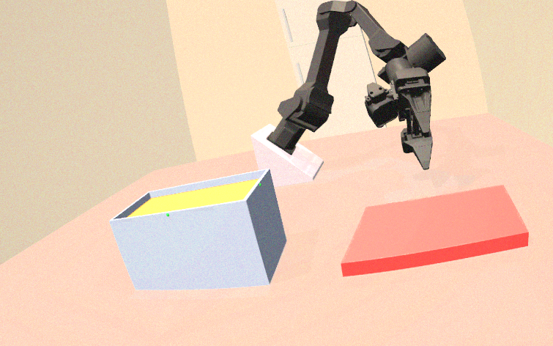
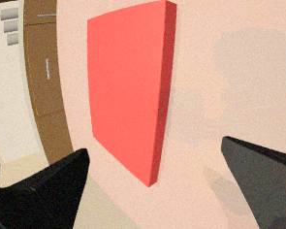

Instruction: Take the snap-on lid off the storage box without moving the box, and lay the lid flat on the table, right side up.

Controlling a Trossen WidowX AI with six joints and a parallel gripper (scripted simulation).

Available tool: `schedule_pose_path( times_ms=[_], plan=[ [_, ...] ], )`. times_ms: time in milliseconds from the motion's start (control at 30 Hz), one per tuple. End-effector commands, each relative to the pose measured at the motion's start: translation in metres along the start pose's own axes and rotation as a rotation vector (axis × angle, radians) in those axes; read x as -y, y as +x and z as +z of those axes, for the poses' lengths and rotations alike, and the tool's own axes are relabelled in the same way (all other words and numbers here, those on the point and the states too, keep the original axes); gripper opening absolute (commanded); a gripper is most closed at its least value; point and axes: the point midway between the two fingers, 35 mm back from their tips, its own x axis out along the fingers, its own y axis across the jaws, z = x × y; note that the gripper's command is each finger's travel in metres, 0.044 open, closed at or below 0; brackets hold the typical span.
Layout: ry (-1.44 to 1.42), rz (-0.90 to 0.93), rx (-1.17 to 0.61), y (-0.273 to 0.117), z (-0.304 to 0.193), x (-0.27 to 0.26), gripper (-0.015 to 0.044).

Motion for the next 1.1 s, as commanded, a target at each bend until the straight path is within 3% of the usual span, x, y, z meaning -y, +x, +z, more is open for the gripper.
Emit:
schedule_pose_path(
  times_ms=[0,1067],
  plan=[
    [-0.003,0.005,-0.012,-0.009,-0.003,-0.006,0.044],
    [-0.005,0.005,-0.009,-0.062,-0.002,-0.036,0.044]
  ],
)
